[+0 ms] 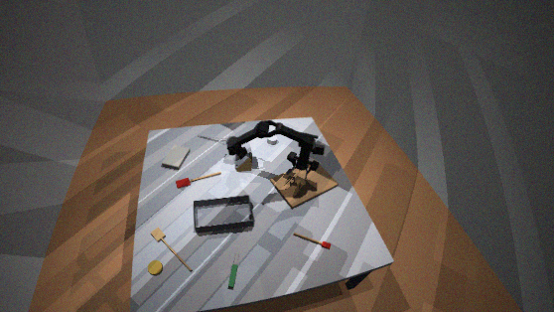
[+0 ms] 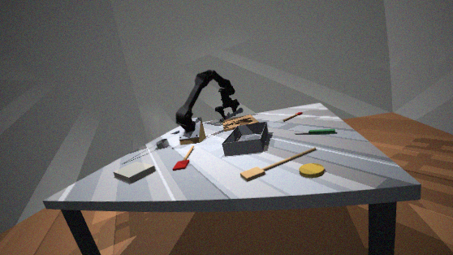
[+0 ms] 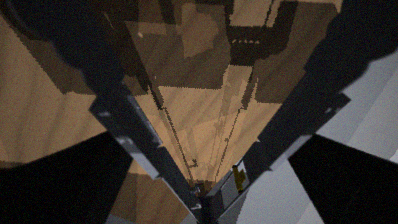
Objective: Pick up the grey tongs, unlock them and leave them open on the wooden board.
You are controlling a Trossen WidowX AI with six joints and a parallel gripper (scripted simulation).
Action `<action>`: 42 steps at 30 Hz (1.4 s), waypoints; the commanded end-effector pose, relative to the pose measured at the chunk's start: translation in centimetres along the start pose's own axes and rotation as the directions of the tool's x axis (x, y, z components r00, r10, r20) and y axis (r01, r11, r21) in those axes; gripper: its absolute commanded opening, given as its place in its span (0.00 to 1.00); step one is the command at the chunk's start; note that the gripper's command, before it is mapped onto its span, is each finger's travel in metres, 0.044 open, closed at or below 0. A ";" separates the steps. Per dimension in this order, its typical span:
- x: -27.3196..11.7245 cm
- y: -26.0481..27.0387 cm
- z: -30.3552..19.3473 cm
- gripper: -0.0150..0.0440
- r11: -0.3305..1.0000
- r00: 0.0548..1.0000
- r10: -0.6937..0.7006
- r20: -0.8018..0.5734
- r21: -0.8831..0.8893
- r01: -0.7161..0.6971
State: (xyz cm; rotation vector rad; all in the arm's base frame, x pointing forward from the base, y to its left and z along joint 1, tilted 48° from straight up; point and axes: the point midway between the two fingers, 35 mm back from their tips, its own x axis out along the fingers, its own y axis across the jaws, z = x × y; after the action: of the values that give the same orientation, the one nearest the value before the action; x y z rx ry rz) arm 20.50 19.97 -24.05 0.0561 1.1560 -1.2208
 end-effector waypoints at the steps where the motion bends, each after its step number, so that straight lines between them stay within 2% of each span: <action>1: -1.8 -0.6 -0.5 1.00 0.999 1.000 0.025 -0.013 -0.022 -0.026; 7: -4.4 -3.6 -0.8 1.00 1.000 1.000 0.024 -0.017 -0.018 -0.024; 16: -10.4 -14.3 -0.1 1.00 1.000 1.000 -0.028 0.002 0.000 0.028; 25: -10.7 -14.5 0.0 1.00 1.000 1.000 -0.029 0.003 0.001 0.029; 33: -15.4 -14.2 0.1 1.00 1.000 1.000 -0.020 0.003 -0.005 0.020; 42: -15.4 -14.2 0.1 1.00 1.000 1.000 -0.020 0.003 -0.005 0.020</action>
State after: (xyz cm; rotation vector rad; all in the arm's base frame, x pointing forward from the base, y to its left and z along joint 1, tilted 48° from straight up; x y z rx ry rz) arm 11.72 24.55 -5.76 0.0323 1.1582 -1.2303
